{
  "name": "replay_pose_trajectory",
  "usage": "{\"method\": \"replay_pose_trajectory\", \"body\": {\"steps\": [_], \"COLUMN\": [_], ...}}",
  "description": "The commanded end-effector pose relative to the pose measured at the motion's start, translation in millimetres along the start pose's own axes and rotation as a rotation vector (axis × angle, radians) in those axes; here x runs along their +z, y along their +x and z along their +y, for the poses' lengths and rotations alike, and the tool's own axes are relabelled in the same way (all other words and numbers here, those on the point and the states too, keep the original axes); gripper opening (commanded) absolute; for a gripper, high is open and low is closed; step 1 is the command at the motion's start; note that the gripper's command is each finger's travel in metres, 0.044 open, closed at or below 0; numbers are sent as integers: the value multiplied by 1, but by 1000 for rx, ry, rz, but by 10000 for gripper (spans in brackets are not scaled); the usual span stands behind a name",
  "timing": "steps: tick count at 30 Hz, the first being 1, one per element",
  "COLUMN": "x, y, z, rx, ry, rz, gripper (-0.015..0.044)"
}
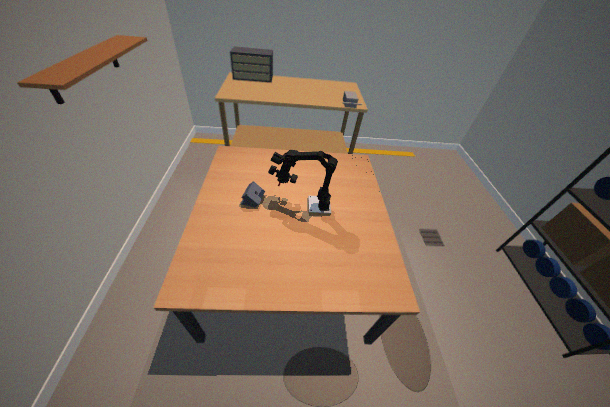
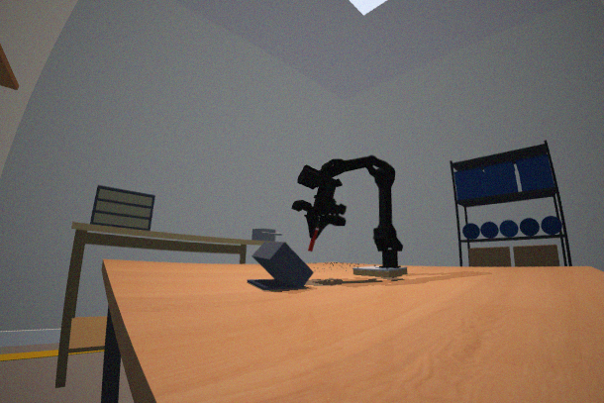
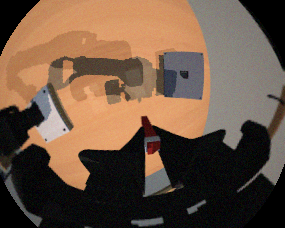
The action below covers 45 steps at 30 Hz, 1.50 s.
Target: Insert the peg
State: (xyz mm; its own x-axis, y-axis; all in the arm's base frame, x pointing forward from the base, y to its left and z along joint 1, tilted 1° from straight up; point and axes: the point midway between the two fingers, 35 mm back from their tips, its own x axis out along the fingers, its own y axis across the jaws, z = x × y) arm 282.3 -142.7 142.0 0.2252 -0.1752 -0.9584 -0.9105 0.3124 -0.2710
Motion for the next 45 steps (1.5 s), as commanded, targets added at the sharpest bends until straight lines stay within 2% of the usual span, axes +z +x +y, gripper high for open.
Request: {"method": "replay_pose_trajectory", "body": {"steps": [1,45], "x": [2,21], "y": [-1,-5], "z": [-2,-16], "rx": [-14,-125], "ry": [43,419], "rz": [5,-18], "gripper": [0,0]}}
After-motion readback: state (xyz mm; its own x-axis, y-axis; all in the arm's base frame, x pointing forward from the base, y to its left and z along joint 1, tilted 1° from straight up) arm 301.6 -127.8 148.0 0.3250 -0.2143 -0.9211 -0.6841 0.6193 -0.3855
